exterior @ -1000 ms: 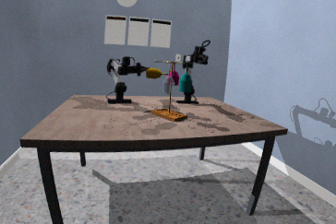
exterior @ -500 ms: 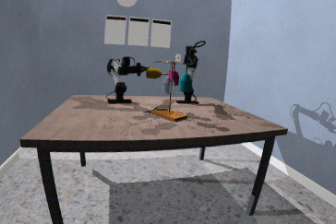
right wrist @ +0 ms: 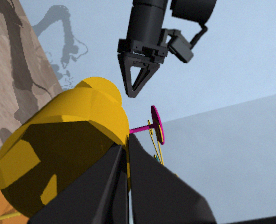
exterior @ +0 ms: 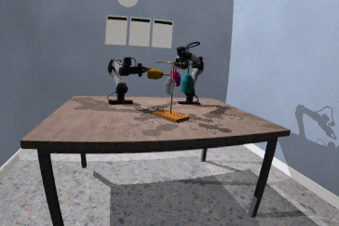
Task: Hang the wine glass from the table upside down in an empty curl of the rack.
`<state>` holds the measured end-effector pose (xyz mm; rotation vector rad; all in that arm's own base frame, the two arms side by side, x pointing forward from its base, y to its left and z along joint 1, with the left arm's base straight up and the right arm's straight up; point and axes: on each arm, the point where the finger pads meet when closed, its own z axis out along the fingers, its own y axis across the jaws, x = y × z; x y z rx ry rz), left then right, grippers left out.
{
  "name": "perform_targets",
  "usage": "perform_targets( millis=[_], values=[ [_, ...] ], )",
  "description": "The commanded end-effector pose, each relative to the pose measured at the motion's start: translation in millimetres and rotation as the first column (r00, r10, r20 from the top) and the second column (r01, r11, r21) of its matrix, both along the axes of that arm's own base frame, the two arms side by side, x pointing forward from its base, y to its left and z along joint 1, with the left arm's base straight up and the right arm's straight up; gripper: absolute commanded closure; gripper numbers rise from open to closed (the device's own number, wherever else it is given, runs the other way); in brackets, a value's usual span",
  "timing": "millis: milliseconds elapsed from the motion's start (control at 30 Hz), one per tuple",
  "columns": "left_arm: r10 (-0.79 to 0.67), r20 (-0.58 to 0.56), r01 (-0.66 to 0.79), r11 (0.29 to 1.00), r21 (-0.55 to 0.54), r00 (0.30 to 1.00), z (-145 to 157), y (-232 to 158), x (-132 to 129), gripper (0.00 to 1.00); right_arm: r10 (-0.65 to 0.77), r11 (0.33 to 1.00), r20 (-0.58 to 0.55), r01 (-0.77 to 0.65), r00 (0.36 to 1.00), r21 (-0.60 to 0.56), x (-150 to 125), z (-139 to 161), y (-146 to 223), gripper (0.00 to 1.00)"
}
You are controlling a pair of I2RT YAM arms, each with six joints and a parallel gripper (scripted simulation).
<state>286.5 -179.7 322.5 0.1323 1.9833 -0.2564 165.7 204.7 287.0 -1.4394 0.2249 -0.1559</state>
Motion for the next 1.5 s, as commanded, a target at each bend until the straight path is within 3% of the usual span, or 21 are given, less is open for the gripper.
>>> perform_targets(
  millis=[0,300,867,1000,1100,1167,1467],
  values=[
    [0.073,-0.043,-0.072,0.997,0.018,0.996,-4.0,8.9,-5.6,0.85,-0.010,1.000,0.071,0.009,0.997,0.022,-0.5,19.9,0.1,1.00],
    [0.007,-0.081,0.001,0.996,0.093,0.997,-15.7,-17.4,-53.1,0.85,-0.010,1.000,0.071,0.009,0.997,0.022,-0.5,19.9,0.1,1.00],
    [-0.080,-0.058,0.088,0.983,0.158,0.995,-13.5,-26.4,-103.1,0.85,-0.010,1.000,0.071,0.009,0.997,0.022,-0.5,19.9,0.1,1.00],
    [-0.123,-0.062,0.129,0.985,0.115,0.990,-7.7,-31.5,-106.3,0.85,-0.010,1.000,0.071,0.009,0.997,0.022,-0.5,19.9,0.1,1.00],
    [-0.125,-0.066,0.132,0.983,0.126,0.990,-10.8,-33.9,-106.5,0.85,-0.010,1.000,0.071,0.009,0.997,0.022,-0.5,19.9,0.1,1.00],
    [-0.115,-0.087,0.130,0.975,0.183,0.990,-29.1,-36.8,-104.5,0.85,-0.010,1.000,0.071,0.009,0.997,0.022,-0.5,19.9,0.1,1.00],
    [-0.136,-0.077,0.145,0.979,0.142,0.988,-25.1,-44.4,-97.0,0.85,-0.010,1.000,0.071,0.009,0.997,0.022,-0.5,19.9,0.1,1.00]
  ],
)
